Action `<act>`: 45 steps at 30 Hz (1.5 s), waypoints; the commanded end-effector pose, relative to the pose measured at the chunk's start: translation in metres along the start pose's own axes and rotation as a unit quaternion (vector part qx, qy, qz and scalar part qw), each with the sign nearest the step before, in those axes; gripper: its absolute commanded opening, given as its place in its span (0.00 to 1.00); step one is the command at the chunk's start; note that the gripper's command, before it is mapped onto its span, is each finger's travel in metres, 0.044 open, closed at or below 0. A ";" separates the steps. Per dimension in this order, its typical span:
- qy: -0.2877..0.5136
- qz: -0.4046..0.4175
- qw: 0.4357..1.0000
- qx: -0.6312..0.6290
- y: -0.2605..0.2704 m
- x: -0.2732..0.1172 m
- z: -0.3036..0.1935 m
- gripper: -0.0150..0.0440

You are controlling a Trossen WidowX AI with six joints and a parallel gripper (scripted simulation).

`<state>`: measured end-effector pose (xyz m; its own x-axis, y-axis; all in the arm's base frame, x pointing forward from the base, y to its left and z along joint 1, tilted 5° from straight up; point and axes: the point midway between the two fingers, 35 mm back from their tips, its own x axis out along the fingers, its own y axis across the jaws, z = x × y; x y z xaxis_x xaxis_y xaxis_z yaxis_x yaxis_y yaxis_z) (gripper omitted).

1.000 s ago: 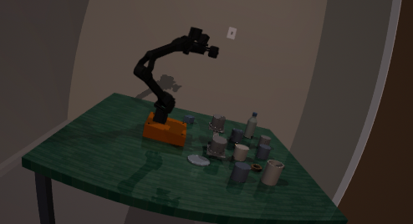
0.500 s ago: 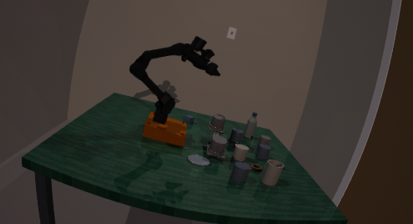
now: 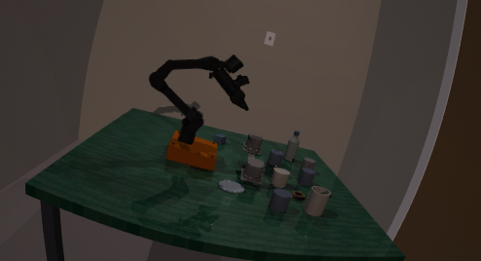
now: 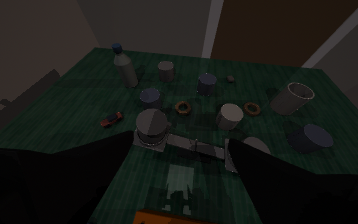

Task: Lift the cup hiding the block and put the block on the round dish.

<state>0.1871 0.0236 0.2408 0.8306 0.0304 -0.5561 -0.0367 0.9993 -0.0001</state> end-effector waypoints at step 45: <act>0.328 0.061 0.835 -0.438 -0.110 0.092 -0.012 1.00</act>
<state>0.2553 -0.0756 0.1850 0.3526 -0.1871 -0.9169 -0.6745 0.6284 -0.3876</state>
